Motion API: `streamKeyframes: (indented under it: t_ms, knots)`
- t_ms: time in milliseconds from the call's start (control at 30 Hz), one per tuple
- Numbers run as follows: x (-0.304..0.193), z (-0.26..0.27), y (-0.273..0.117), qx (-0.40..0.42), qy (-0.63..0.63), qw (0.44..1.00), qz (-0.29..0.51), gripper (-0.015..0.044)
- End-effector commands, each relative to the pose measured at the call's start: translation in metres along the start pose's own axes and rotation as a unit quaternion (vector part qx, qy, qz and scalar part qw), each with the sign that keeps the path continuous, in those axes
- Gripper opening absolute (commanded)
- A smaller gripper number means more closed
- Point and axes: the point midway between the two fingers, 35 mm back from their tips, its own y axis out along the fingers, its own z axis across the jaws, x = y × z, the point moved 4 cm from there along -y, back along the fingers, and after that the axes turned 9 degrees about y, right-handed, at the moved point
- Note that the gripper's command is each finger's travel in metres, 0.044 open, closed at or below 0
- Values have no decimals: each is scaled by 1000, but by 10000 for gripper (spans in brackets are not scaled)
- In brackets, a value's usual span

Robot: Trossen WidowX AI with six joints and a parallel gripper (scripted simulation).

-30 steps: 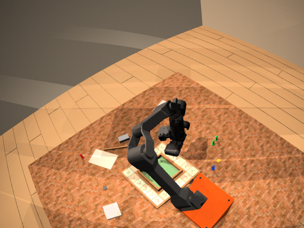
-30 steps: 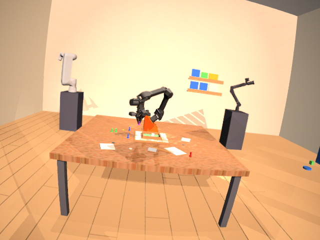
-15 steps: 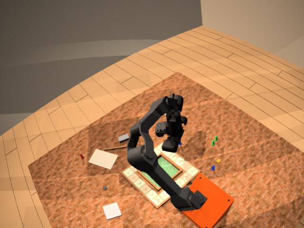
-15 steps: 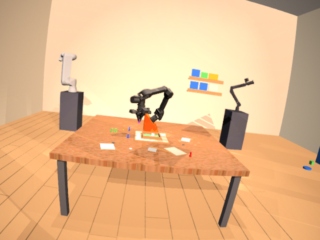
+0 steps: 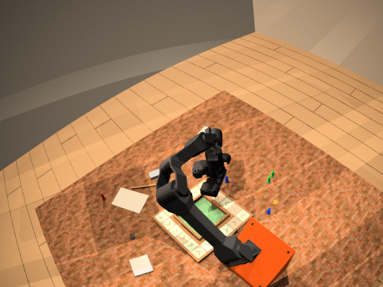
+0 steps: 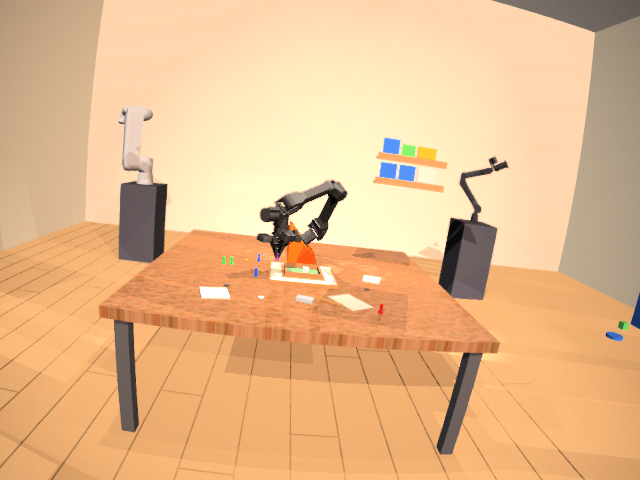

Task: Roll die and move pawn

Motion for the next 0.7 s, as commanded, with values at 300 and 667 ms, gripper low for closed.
streamKeyframes:
  t_ms: [300, 667]
  knots:
    - [-2, 3, 39, 9, 5, 1000, 3, 0]
    - [-2, 3, 46, 9, 5, 1000, 3, 0]
